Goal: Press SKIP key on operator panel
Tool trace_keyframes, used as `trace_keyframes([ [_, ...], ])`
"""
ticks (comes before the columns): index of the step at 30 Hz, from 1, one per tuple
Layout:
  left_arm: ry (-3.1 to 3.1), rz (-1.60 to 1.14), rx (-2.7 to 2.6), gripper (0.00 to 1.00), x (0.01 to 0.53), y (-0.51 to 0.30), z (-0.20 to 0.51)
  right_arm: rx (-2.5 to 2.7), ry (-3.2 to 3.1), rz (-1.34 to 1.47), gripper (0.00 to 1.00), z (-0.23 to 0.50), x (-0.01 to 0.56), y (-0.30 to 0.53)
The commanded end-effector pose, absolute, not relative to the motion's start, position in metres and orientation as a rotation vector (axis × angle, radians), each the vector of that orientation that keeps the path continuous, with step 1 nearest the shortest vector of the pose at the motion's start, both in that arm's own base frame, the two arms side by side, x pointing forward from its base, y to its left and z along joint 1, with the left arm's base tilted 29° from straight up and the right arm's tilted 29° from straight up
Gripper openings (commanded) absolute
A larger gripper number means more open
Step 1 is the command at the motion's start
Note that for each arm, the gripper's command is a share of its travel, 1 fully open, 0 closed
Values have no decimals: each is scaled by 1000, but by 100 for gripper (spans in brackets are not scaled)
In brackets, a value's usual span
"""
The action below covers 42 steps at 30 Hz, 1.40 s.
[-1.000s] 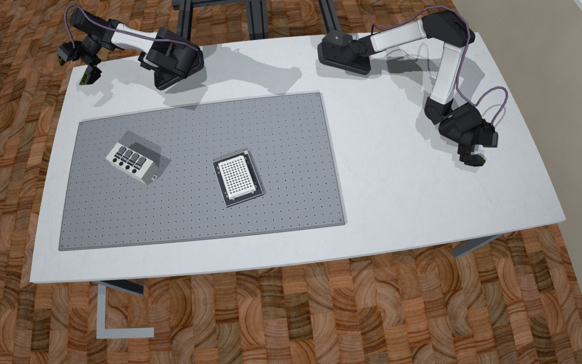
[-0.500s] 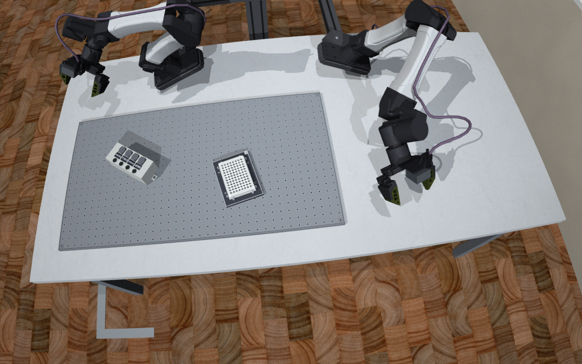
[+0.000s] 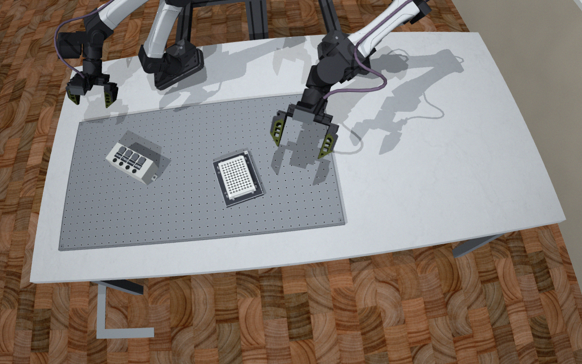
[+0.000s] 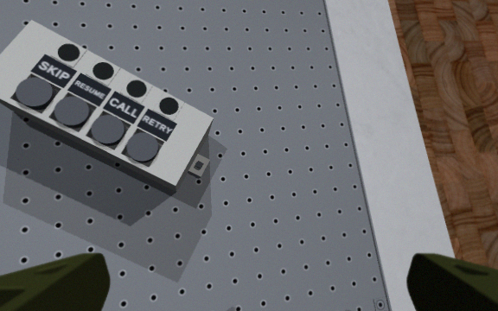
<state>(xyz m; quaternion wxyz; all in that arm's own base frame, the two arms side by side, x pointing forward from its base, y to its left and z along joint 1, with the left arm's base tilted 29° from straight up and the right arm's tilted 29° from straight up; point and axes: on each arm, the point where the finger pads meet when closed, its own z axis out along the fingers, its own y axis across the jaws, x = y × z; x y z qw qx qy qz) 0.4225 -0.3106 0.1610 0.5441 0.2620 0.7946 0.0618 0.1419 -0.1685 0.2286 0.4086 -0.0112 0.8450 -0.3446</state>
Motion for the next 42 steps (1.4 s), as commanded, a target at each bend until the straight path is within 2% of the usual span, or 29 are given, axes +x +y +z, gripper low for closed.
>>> trace_keyframes([
  [1, 1897, -1, 815, 100, 361, -379, 170, -21, 2222, -911, 100, 231, 146, -170],
  [5, 1865, -114, 1047, 100, 278, -436, 162, -130, 2296, -822, 100, 222, 169, -160],
  [7, 1865, -114, 1047, 100, 278, -436, 162, -130, 2296, -822, 100, 222, 169, -160],
  [11, 1808, -217, 1283, 100, 184, -476, 153, -280, 2382, -713, 100, 211, 200, -146],
  [14, 1765, -270, 1391, 100, 136, -488, 153, -360, 2420, -648, 100, 204, 217, -138],
  [20, 1704, -331, 1508, 100, 80, -498, 155, -449, 2462, -573, 100, 197, 236, -130],
  [26, 1689, -333, 1504, 100, 75, -501, 156, -463, 2460, -566, 100, 197, 241, -129],
  [35, 1689, -332, 1502, 100, 75, -503, 156, -633, 2559, -676, 0, 182, 246, -135],
  [42, 1756, -225, 1529, 100, 88, -488, 120, -864, 2641, -747, 0, 164, 260, -131],
])
